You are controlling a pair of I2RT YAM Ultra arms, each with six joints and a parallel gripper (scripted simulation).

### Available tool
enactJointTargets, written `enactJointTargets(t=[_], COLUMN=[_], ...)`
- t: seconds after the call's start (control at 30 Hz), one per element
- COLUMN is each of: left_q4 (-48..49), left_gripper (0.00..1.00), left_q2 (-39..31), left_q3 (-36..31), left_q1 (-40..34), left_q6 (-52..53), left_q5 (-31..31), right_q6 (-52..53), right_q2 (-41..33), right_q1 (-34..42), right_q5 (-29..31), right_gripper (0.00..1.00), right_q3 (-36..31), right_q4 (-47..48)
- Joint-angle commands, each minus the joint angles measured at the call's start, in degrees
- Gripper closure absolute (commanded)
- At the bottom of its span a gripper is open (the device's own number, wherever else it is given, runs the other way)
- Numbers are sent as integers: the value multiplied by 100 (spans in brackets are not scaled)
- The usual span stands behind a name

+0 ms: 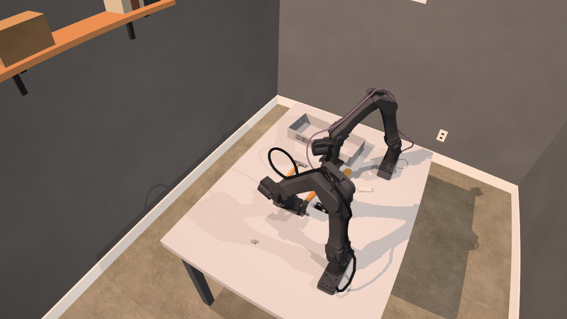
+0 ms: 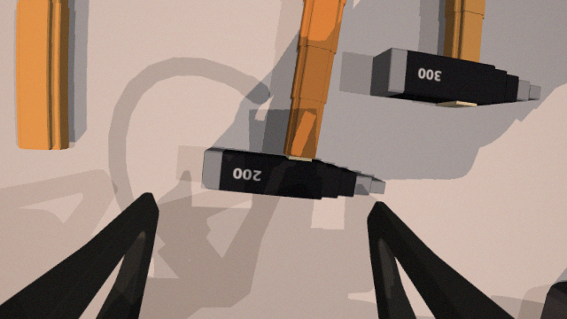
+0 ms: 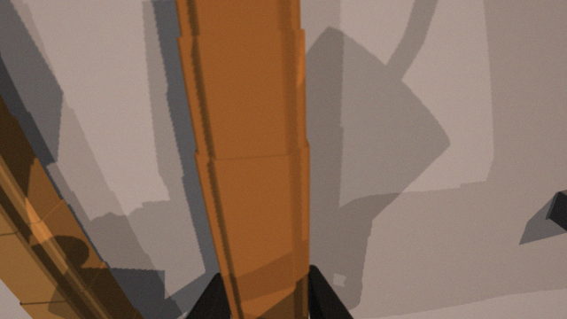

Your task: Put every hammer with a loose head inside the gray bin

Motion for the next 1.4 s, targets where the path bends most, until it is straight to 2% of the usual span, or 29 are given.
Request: enactJointTargets(t=[0.0, 0.2, 0.83, 0.93, 1.37], left_q4=[297, 318, 204, 204, 204], left_gripper=[0, 0, 0, 0, 0], left_q2=[-199, -77, -41, -41, -41], left_q3=[-264, -392, -333, -333, -333], left_q1=[157, 312, 309, 309, 309], left_q6=[1102, 1509, 1471, 1471, 1471], left_q5=[521, 729, 694, 694, 694], right_q6=[-8, -8, -8, 49, 158], right_q2=[-65, -65, -65, -113, -384], right_q1=[-14, -14, -14, 7, 126], right_q5=[55, 55, 55, 55, 64], right_gripper=[77, 77, 77, 48, 47], right_q3=[-23, -23, -23, -73, 122], right_q4=[-26, -26, -26, -105, -208])
